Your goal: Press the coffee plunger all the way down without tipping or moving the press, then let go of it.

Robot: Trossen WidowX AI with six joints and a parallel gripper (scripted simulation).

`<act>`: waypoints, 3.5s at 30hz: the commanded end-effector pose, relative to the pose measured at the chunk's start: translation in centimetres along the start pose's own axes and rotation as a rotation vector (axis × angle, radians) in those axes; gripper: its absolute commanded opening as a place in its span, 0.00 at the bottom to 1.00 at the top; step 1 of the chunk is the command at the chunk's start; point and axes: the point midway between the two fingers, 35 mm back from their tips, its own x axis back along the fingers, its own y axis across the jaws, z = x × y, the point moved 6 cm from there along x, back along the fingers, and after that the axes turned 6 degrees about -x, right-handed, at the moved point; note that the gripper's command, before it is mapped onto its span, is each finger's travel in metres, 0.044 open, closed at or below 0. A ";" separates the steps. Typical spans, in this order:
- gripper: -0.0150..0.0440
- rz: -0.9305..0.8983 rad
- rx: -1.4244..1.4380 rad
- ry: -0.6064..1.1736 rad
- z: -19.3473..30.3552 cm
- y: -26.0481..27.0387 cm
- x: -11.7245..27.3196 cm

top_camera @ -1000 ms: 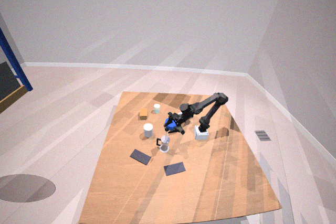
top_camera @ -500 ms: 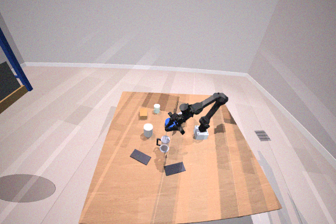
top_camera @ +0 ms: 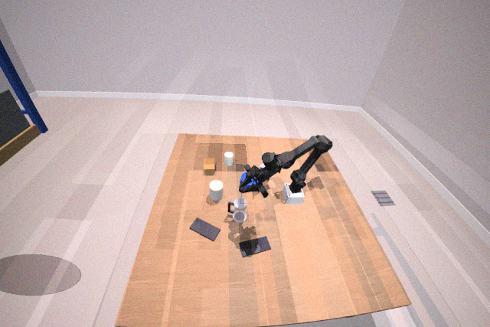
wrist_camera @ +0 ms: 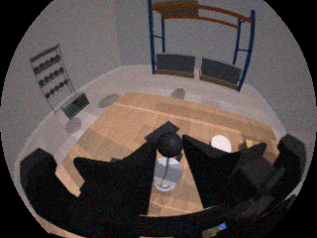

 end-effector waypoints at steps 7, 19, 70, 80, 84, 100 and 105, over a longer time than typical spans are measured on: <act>0.45 0.007 -0.002 0.039 2.4 -0.3 -1.4; 0.45 0.007 -0.002 0.039 4.0 -0.4 -2.6; 0.45 0.006 -0.002 0.037 5.9 -0.4 -6.6; 0.45 0.006 -0.002 0.037 5.7 -0.4 -6.7; 0.45 0.006 -0.002 0.037 5.6 -0.4 -6.8; 0.45 0.006 -0.002 0.037 5.5 -0.4 -7.0; 0.45 0.004 0.006 0.024 5.2 -0.3 -6.8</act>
